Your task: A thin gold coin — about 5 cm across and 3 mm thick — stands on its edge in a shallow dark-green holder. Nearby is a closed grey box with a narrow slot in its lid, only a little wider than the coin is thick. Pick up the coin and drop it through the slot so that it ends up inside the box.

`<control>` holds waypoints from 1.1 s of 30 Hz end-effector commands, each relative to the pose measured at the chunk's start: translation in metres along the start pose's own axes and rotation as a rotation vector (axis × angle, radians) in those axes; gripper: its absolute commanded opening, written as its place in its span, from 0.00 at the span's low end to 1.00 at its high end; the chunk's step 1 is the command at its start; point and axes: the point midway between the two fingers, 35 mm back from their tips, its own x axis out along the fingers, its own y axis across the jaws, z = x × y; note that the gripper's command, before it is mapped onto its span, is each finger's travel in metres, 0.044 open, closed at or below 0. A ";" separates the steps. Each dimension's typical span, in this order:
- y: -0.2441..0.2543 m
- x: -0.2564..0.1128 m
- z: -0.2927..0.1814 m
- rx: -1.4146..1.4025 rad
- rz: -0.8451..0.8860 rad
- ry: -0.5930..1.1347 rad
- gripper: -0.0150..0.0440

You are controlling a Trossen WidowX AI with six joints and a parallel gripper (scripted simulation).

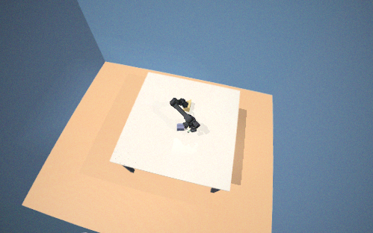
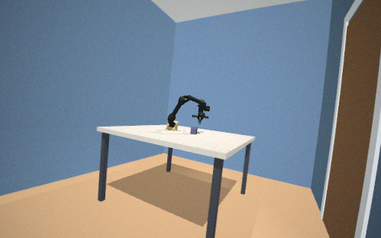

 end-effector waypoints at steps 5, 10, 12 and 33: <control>0.005 0.000 -0.003 0.276 -0.006 0.003 0.25; 0.005 0.000 -0.004 0.299 -0.006 0.003 0.25; 0.005 0.000 -0.004 0.299 -0.006 0.003 0.25; -0.020 -0.002 0.041 0.297 -0.006 0.004 0.25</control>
